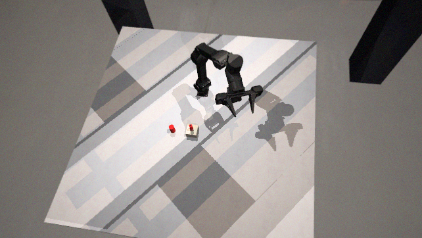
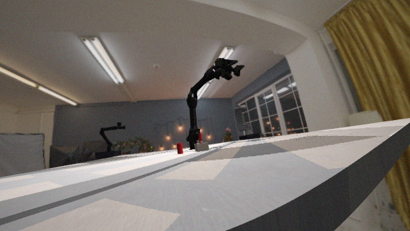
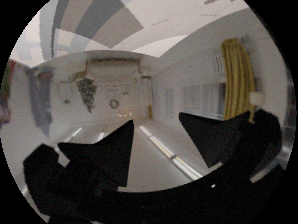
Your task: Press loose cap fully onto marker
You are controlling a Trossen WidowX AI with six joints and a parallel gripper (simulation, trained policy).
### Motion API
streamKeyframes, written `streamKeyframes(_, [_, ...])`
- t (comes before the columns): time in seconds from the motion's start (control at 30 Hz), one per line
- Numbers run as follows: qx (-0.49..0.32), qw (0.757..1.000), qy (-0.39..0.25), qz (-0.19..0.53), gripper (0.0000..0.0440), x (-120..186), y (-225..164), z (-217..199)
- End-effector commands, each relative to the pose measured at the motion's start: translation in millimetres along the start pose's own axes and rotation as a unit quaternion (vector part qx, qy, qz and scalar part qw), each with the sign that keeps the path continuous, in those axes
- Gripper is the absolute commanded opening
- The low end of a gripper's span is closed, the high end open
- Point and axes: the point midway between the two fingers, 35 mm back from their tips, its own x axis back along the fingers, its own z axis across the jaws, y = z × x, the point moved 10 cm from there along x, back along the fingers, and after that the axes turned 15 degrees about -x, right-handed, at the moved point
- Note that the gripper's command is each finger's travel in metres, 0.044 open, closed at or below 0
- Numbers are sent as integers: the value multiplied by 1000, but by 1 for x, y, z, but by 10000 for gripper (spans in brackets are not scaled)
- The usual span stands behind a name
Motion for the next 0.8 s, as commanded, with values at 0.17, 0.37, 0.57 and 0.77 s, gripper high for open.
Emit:
streamKeyframes(0.17, [3, 1000, 8, -25, 335, 7, 0, 17])
streamKeyframes(0.37, [5, 999, 17, -46, 335, 9, 2, 29])
streamKeyframes(0.57, [7, 997, 26, -67, 335, 11, 5, 41])
streamKeyframes(0.77, [7, 995, 36, -88, 335, 14, 8, 53])
